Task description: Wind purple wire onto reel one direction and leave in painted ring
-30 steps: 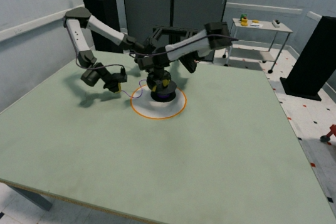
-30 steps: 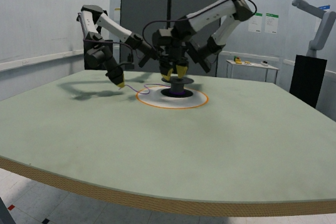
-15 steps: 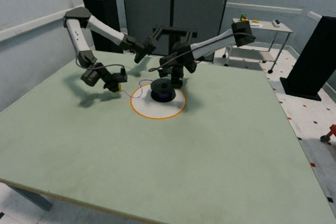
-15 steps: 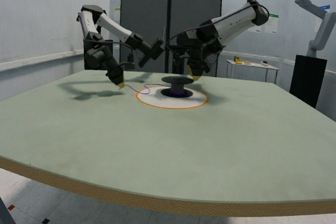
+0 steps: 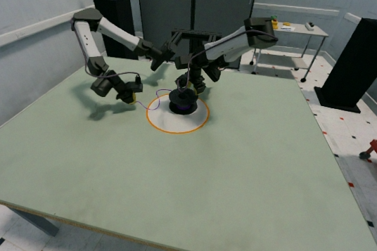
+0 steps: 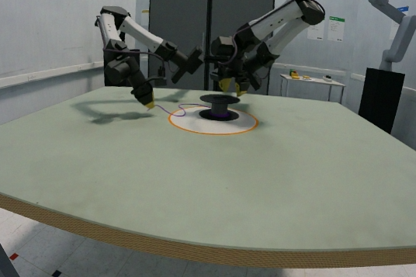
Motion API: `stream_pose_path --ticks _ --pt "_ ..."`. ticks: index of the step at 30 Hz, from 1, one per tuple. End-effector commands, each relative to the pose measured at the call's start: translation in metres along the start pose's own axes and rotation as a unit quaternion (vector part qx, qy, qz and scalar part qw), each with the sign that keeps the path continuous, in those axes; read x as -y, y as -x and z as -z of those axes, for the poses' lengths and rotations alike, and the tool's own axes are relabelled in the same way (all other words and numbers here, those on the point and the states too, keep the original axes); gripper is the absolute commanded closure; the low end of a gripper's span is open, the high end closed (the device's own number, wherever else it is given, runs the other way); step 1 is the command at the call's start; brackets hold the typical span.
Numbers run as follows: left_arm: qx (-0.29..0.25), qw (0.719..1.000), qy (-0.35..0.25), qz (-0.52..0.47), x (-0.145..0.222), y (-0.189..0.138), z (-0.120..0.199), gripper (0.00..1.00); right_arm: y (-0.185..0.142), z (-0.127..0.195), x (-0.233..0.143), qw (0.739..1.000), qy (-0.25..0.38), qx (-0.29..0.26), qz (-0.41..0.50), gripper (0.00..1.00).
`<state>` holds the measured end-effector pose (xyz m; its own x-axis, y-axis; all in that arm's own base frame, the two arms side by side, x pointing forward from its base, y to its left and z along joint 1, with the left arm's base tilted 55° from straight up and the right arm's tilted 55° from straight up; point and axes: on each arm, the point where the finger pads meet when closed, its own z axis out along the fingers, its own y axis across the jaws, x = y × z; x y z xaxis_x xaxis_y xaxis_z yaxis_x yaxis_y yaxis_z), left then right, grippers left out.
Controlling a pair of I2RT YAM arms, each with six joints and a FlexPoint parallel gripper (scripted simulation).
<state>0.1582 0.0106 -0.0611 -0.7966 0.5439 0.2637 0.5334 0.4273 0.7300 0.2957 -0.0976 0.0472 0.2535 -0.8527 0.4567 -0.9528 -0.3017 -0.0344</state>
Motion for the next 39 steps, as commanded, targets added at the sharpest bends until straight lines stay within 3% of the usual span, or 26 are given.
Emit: stream_pose_path --ticks 1,9,11,12,19,39 --pt "0.007 0.984 0.012 0.176 0.001 0.018 0.003 0.26 -0.001 0.008 0.006 1.0 -0.016 -0.007 0.003 1.0" --pt "0.011 0.92 0.008 0.391 -0.008 0.018 0.003 0.26 -0.001 0.008 0.006 1.0 -0.016 -0.007 0.003 1.0" --pt "0.011 0.92 0.008 0.391 -0.008 0.018 0.003 0.26 -0.001 0.008 0.006 1.0 -0.016 -0.007 0.003 1.0" --pt "0.012 0.89 0.011 0.455 -0.009 0.018 0.003 0.26 -0.001 0.008 0.006 1.0 -0.016 -0.007 0.003 1.0" --pt "0.016 0.794 0.032 0.606 -0.011 0.015 0.004 0.26 -0.001 0.008 0.006 1.0 -0.016 -0.007 0.003 1.0" --pt "0.016 0.794 0.032 0.606 -0.01 0.013 0.005 0.26 -0.001 0.008 0.006 1.0 -0.016 -0.007 0.003 1.0"
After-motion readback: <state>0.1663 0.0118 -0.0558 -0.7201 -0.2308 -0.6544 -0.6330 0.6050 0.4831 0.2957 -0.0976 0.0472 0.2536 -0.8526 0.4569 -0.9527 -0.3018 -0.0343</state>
